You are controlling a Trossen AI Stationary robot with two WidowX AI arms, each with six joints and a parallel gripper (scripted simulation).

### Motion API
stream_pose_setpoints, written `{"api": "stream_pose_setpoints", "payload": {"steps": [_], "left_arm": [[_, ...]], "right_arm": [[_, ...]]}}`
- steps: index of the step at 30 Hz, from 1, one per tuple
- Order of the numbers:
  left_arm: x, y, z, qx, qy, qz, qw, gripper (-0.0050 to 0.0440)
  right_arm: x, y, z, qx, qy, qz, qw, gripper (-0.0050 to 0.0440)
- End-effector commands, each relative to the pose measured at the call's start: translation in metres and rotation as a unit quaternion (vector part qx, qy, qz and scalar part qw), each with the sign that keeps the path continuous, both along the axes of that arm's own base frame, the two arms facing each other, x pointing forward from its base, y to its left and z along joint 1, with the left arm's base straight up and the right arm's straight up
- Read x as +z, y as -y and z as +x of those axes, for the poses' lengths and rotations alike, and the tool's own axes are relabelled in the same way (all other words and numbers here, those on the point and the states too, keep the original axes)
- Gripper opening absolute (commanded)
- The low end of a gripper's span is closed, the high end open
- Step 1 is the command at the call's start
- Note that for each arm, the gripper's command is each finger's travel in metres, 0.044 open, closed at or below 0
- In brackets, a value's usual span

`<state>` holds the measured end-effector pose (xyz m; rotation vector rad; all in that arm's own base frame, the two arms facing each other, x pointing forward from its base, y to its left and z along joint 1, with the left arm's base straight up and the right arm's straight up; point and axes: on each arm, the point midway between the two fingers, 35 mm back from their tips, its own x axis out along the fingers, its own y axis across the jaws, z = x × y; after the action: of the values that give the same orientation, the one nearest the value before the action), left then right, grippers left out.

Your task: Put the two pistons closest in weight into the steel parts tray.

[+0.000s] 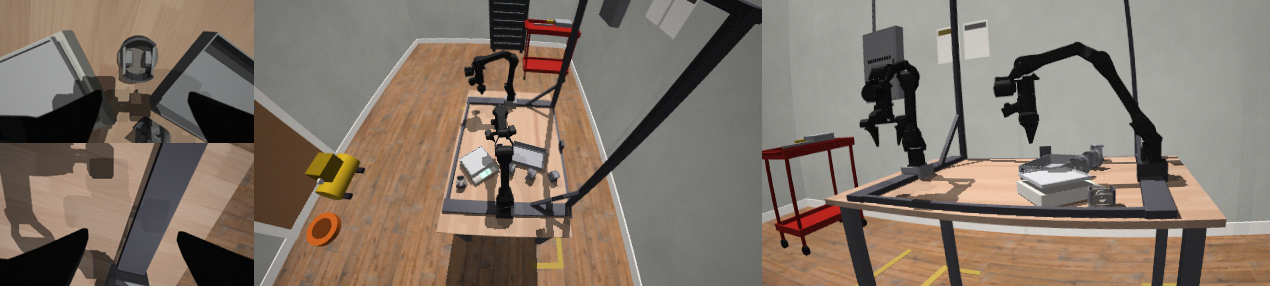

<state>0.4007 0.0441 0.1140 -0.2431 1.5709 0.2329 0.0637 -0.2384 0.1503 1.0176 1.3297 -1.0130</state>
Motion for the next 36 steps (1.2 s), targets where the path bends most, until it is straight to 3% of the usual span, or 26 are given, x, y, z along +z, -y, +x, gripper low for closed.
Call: {"api": "stream_pose_setpoints", "payload": {"steps": [1,36], "left_arm": [[0.012,-0.002,0.002,0.003,0.028,0.006,1.0,0.0378],[-0.05,-0.002,0.003,-0.001,0.012,0.005,1.0,0.0378]], "right_arm": [[0.008,0.005,0.001,-0.001,0.005,-0.015,1.0,0.04],[0.008,0.005,0.001,-0.001,0.005,-0.015,1.0,0.04]]}}
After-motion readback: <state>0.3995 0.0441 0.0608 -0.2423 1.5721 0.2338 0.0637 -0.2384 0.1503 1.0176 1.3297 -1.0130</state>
